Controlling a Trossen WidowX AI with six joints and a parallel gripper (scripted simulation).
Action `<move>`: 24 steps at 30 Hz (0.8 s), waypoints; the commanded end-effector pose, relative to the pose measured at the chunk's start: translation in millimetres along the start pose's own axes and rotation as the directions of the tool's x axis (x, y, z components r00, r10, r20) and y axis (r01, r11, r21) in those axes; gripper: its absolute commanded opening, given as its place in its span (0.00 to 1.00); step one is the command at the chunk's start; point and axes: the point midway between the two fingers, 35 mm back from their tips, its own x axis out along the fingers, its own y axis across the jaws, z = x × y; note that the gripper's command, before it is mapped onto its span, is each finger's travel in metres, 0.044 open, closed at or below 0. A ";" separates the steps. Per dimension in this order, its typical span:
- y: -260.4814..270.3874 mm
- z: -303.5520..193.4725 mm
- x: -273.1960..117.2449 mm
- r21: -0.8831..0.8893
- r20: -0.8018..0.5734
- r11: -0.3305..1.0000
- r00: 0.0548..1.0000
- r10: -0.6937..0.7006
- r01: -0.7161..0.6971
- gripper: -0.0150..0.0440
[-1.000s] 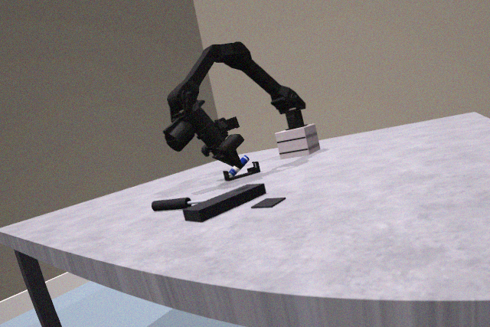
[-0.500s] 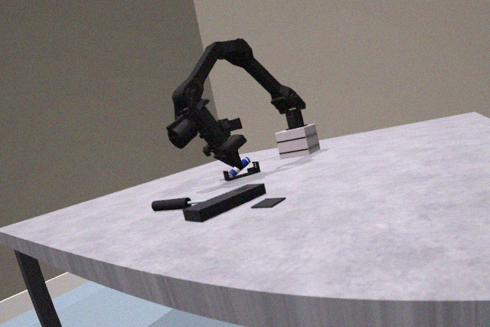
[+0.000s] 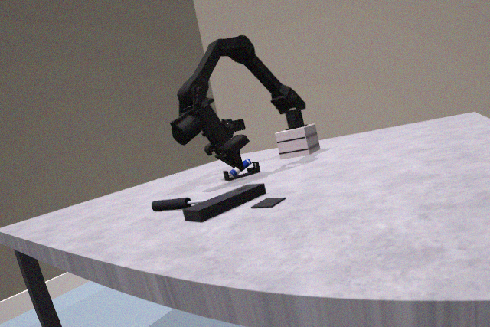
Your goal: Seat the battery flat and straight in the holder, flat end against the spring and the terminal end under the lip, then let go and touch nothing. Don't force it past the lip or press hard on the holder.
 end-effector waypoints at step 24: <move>-0.9 -3.0 4.3 0.005 -0.148 1.000 0.989 0.005 -0.005 0.36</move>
